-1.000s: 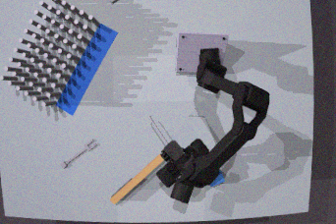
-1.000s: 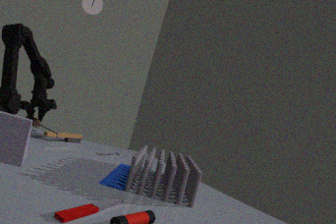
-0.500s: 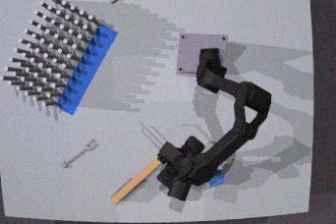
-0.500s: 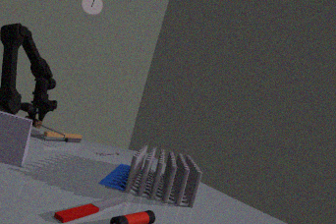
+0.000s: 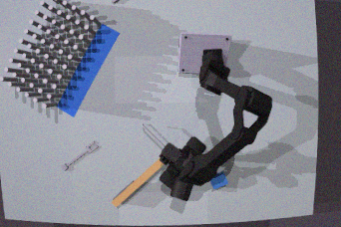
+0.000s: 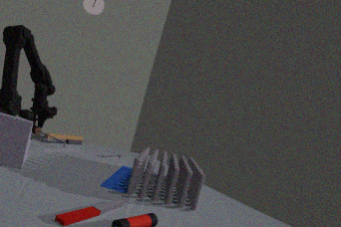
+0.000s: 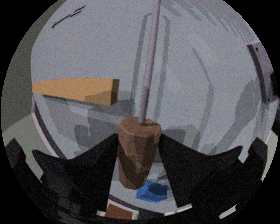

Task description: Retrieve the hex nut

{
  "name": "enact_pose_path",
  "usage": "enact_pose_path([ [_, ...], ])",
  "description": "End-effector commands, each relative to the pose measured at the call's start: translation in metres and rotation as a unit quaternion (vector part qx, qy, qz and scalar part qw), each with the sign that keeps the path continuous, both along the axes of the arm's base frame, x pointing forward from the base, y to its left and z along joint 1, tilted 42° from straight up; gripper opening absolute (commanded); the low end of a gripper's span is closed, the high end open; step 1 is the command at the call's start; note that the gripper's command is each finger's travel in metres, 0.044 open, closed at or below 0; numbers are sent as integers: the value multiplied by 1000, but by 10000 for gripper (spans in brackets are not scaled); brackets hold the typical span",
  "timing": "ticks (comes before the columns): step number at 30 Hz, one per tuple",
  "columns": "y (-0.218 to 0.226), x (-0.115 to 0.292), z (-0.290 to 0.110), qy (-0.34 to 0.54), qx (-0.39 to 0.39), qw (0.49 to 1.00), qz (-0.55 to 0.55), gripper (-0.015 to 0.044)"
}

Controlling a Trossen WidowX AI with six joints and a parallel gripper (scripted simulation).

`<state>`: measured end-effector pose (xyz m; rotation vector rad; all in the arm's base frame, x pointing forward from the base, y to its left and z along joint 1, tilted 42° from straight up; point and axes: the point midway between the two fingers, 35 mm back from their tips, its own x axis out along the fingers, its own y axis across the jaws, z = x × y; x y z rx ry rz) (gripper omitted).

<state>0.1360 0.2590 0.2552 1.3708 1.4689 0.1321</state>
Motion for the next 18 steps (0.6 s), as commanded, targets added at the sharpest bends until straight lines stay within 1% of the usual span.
enact_pose_path([
  [1,4,1,-7,3,-2,1000,-3,0],
  [18,20,1,-25,-3,3,1000,2,0],
])
